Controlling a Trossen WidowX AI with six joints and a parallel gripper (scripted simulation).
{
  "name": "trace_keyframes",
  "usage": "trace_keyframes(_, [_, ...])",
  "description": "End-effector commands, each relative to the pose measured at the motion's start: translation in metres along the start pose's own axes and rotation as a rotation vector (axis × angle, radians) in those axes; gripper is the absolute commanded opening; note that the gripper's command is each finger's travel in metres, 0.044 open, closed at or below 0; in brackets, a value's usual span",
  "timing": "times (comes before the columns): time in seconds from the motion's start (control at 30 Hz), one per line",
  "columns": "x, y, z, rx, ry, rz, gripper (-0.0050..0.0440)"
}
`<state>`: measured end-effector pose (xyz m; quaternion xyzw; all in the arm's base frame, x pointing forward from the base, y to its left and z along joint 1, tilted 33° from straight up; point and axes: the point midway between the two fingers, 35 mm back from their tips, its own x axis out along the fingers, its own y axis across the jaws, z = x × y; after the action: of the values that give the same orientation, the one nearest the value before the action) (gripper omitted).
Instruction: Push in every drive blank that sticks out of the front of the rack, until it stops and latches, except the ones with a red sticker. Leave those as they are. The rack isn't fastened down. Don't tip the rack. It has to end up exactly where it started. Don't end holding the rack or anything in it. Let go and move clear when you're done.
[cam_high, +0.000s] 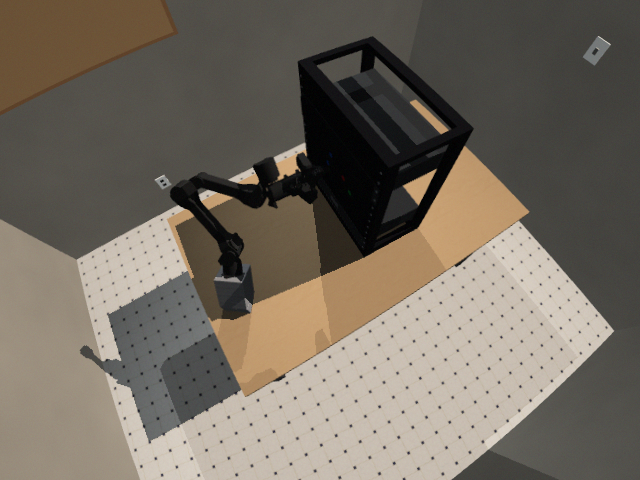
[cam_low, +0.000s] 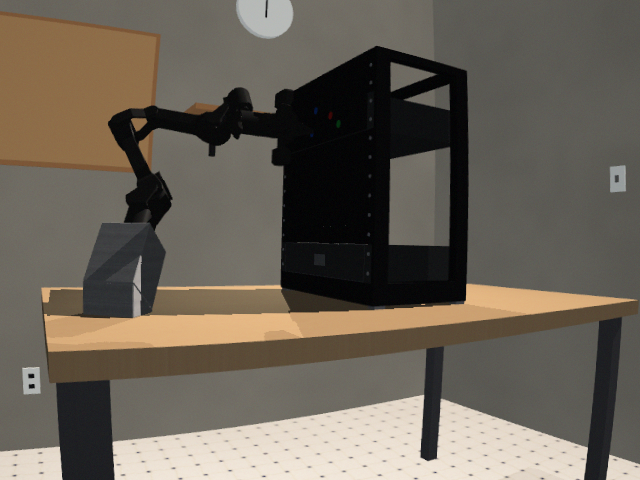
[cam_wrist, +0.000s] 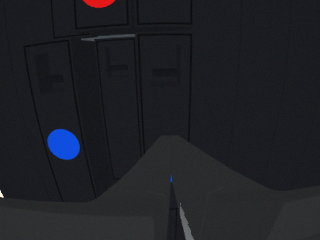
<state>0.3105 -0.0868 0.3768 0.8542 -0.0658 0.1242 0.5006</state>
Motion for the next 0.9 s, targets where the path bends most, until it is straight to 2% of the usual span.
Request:
trace_keyframes(0.0, [0.000,0.008,-0.006,-0.014,0.012,0.016,0.0000])
trace_keyframes(0.87, [0.011,0.007,-0.006,-0.014,0.012,0.016,0.0000])
